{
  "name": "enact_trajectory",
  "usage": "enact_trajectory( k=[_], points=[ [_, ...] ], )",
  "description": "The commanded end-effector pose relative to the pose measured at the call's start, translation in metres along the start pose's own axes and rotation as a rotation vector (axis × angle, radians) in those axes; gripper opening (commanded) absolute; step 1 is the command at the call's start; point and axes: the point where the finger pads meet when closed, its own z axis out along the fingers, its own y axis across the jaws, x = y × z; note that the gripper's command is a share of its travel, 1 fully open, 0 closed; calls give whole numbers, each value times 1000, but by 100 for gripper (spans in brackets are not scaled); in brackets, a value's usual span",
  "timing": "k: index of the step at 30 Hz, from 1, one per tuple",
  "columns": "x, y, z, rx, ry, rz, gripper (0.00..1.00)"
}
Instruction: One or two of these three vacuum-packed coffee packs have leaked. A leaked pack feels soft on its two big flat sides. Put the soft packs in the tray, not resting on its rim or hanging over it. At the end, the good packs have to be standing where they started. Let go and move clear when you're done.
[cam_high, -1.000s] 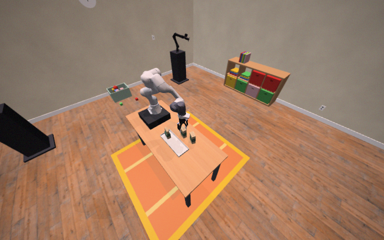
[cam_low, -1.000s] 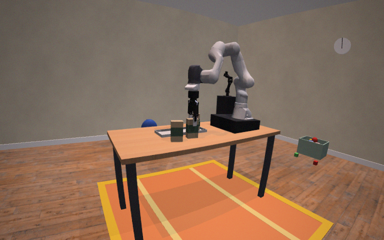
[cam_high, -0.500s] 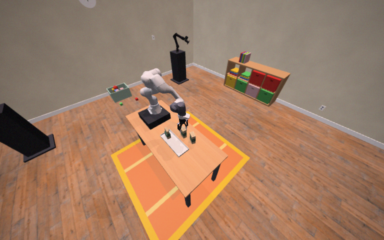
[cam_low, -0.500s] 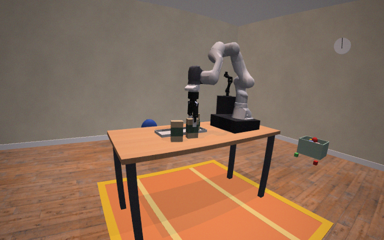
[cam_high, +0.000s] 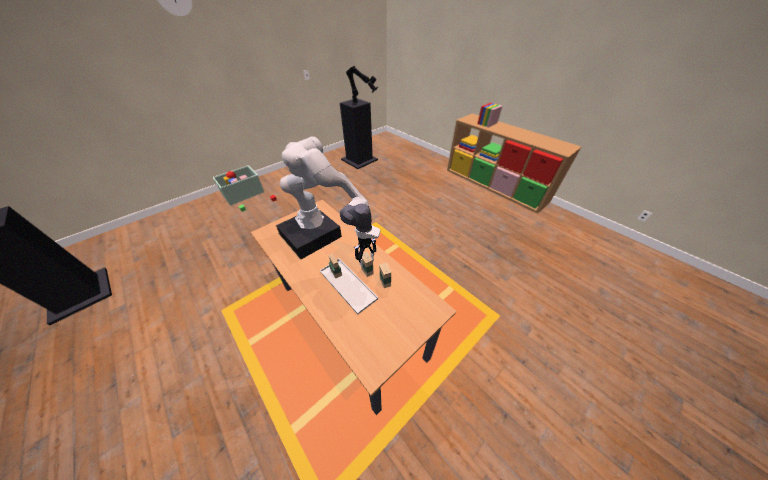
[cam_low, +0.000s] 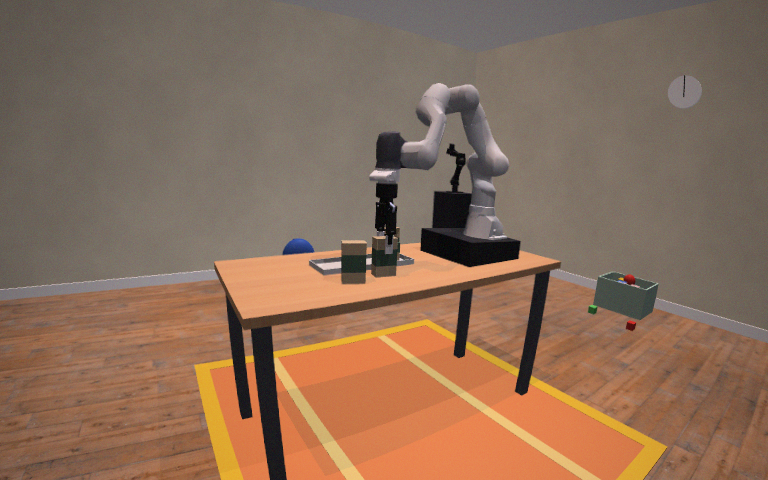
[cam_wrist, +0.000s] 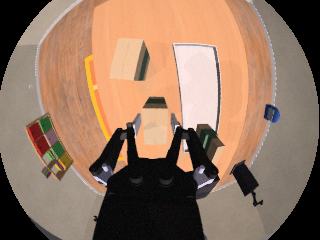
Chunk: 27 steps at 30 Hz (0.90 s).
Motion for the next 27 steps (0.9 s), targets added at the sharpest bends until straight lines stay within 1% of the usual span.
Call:
enact_trajectory(
  k=[1, 16, 17, 27],
  points=[
    [-1, 0, 2, -1, -1, 5, 53],
    [-1, 0, 2, -1, -1, 5, 53],
    [-1, 0, 2, -1, -1, 5, 23],
    [-1, 0, 2, -1, -1, 5, 23]
  ],
)
